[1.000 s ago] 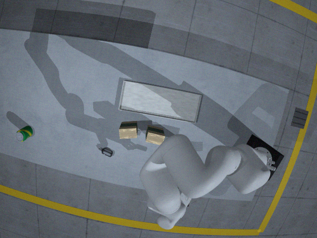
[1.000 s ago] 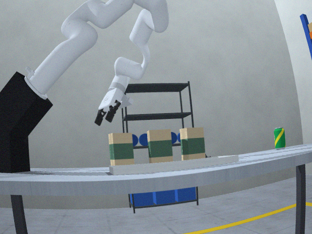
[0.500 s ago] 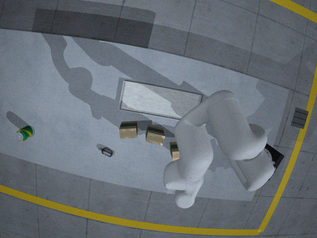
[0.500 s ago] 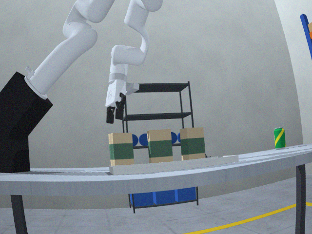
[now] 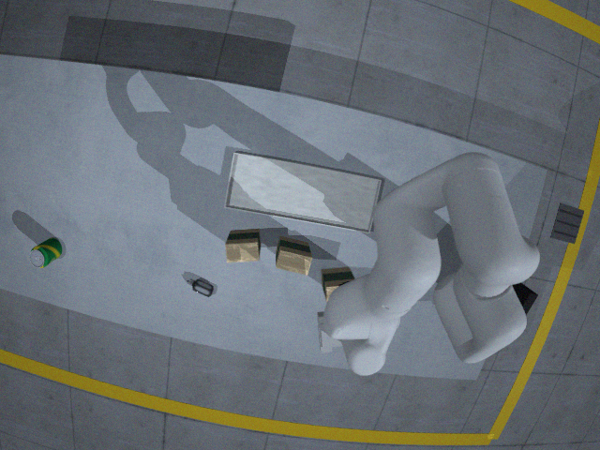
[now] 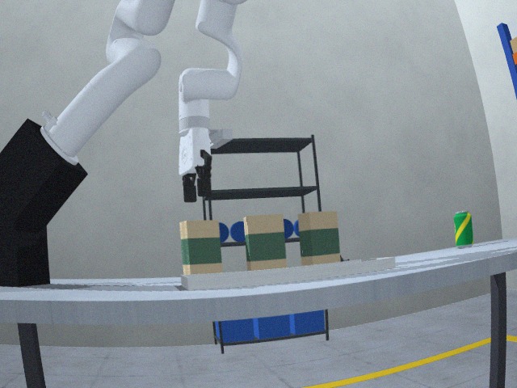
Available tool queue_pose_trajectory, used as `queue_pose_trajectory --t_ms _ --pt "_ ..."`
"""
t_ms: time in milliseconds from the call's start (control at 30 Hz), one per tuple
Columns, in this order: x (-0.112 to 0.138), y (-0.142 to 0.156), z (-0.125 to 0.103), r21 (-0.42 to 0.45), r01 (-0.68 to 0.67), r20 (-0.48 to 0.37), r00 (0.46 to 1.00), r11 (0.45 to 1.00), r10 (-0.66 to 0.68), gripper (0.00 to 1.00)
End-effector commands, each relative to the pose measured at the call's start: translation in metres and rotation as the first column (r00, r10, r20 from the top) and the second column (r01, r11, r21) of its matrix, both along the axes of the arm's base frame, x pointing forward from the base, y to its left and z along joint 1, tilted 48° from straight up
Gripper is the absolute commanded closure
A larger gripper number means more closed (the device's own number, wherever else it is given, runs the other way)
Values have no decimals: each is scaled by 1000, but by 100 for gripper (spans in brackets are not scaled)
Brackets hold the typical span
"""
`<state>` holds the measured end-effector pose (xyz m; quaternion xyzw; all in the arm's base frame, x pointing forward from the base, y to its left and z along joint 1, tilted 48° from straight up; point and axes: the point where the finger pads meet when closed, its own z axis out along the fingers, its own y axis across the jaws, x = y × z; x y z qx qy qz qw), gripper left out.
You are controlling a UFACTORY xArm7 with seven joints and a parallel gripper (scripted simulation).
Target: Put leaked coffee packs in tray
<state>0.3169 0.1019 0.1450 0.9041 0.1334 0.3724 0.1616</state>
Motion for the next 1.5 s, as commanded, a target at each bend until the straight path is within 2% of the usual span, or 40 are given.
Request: queue_pose_trajectory --t_ms 0,200,233,833,1133,1467 --pt "0 0 1 1 -1 2 1000 1000 1 0" --pt "0 0 1 1 -1 2 1000 1000 1 0" --pt "0 0 1 1 -1 2 1000 1000 1 17" --pt "1 0 0 1 -1 2 1000 1000 1 17" --pt "25 -7 -22 1 -1 2 1000 1000 1 17" --pt "27 -7 -24 1 -1 2 1000 1000 1 17"
